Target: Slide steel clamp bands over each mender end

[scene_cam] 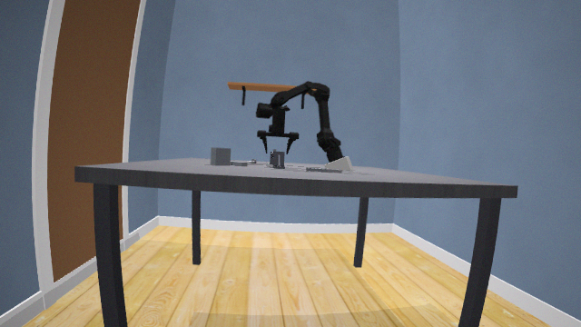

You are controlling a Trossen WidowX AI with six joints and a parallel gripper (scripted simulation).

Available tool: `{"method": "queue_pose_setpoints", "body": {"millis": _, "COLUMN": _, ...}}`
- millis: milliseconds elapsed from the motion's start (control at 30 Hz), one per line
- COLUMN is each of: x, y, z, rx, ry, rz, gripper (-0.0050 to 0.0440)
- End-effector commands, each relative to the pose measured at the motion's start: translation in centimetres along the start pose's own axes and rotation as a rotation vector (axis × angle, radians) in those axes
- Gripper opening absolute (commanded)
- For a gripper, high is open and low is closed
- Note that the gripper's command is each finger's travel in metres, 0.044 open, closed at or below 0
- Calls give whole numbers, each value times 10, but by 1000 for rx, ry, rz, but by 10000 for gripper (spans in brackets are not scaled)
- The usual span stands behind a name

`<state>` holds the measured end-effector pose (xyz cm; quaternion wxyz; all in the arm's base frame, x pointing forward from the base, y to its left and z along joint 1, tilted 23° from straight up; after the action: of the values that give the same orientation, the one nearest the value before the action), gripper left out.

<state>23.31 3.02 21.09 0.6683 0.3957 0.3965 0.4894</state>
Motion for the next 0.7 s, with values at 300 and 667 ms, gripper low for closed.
{"method": "queue_pose_setpoints", "body": {"millis": 300, "x": 0, "y": -18, "z": 0, "rx": 1, "ry": -2, "rz": 3, "gripper": 440}}
{"method": "queue_pose_setpoints", "body": {"millis": 667, "x": -1, "y": -41, "z": -1, "rx": 1, "ry": -2, "rz": 3, "gripper": 392}}
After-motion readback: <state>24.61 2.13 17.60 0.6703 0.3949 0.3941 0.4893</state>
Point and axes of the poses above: the point midway between the two fingers, 35 mm back from their tips, its own y axis back along the fingers, its own z axis across the jaws, x = y × z, the point moved 7 cm from there along y, back along the fingers, and after that the axes turned 4 degrees about -y, right-handed, at the moved point
